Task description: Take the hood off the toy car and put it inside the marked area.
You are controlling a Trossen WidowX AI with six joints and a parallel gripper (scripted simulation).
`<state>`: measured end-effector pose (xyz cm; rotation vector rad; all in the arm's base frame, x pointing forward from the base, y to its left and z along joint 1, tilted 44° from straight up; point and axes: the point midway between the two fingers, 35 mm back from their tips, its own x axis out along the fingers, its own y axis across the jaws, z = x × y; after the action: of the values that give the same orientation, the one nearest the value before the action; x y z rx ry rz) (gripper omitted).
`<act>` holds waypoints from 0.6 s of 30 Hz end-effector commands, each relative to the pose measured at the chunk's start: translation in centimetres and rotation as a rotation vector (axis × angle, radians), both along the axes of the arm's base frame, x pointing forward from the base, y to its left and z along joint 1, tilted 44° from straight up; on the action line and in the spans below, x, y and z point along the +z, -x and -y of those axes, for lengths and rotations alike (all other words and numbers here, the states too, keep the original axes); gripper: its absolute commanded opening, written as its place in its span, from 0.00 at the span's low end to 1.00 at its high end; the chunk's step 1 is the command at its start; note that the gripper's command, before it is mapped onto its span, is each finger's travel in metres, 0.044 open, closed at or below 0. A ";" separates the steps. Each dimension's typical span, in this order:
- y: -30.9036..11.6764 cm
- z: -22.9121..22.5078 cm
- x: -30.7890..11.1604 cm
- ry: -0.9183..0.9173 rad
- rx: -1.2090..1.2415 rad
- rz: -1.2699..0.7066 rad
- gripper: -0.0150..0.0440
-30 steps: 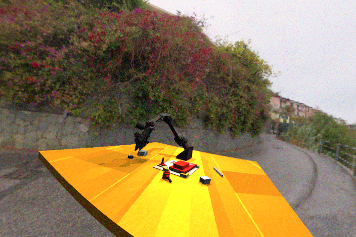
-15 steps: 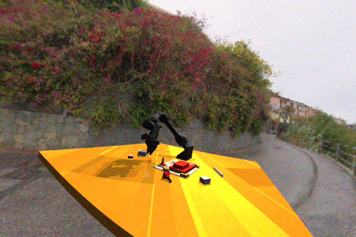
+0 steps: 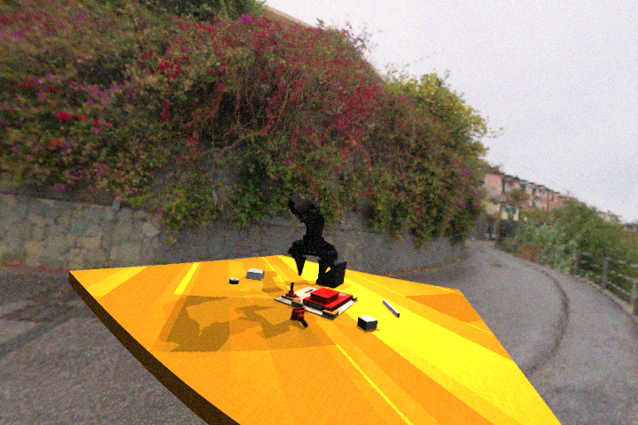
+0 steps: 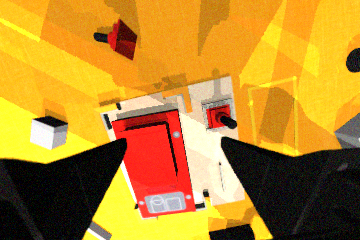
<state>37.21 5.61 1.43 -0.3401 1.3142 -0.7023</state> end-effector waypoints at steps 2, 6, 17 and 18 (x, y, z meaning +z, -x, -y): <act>2.4 -3.9 -2.6 0.052 0.069 -0.146 1.00; 3.4 -4.7 -3.2 0.070 0.085 -0.186 1.00; 3.4 -4.4 -3.5 0.071 0.086 -0.187 1.00; 3.4 -4.4 -3.5 0.071 0.086 -0.187 1.00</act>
<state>33.86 10.18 -1.80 -0.5294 1.4399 -0.6547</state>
